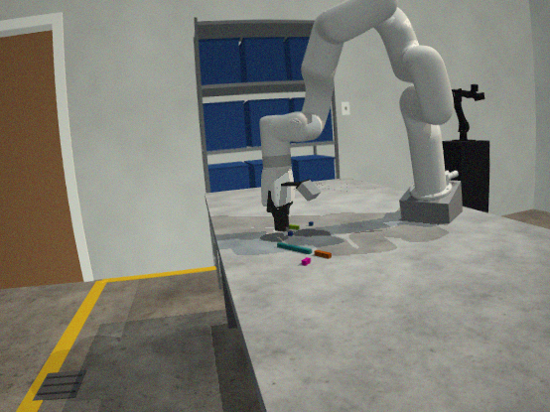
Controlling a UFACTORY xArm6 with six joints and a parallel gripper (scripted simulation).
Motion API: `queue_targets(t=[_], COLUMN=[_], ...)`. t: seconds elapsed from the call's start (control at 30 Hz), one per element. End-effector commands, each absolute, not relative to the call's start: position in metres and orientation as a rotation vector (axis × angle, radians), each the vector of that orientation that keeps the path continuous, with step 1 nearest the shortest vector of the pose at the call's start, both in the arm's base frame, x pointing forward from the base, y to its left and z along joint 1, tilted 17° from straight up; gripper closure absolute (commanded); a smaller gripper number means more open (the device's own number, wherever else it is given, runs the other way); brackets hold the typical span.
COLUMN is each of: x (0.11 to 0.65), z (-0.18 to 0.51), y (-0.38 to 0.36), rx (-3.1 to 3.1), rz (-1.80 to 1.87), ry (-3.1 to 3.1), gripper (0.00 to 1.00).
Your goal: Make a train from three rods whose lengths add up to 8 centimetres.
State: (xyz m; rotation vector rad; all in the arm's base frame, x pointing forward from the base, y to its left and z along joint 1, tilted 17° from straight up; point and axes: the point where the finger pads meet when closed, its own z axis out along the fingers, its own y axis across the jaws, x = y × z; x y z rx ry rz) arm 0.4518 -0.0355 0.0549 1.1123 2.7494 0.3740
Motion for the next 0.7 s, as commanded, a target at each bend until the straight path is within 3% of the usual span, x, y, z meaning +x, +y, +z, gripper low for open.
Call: queue_targets(t=[0.0,0.67], x=[0.453,0.456], z=[0.056,0.045], y=[-0.036,-0.034], rx=[1.111,1.111], rz=[0.375,0.375], ry=[2.746,2.746], gripper=[0.96,0.96])
